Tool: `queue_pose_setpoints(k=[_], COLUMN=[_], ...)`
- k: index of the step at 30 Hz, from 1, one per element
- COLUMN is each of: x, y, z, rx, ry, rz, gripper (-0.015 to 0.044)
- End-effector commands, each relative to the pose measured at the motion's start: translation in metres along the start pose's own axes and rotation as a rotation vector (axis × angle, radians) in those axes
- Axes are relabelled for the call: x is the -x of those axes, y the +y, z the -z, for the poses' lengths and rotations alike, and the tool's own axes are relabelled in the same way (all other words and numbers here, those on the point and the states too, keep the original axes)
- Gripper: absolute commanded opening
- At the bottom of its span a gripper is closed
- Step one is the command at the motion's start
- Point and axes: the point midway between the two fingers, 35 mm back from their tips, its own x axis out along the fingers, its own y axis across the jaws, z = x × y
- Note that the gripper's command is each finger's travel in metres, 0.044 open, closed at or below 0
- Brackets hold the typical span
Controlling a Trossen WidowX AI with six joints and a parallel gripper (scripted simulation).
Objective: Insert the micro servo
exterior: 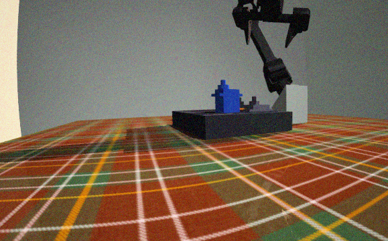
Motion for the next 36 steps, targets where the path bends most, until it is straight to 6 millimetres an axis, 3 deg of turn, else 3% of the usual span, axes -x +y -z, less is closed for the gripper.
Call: queue_pose_setpoints(k=[1,16,22,27,36], x=[-0.015,-0.075,-0.079,-0.099,-0.105], y=[-0.018,-0.087,-0.088,-0.085,-0.084], z=[0.001,0.027,0.028,0.035,0.037], rx=[-0.113,-0.5,-0.504,-0.505,-0.505], ry=[0.073,0.357,0.36,0.361,0.361], rz=[-0.027,-0.082,-0.083,-0.082,-0.082], gripper=[0.044,0.044,0.044,0.044,0.044])
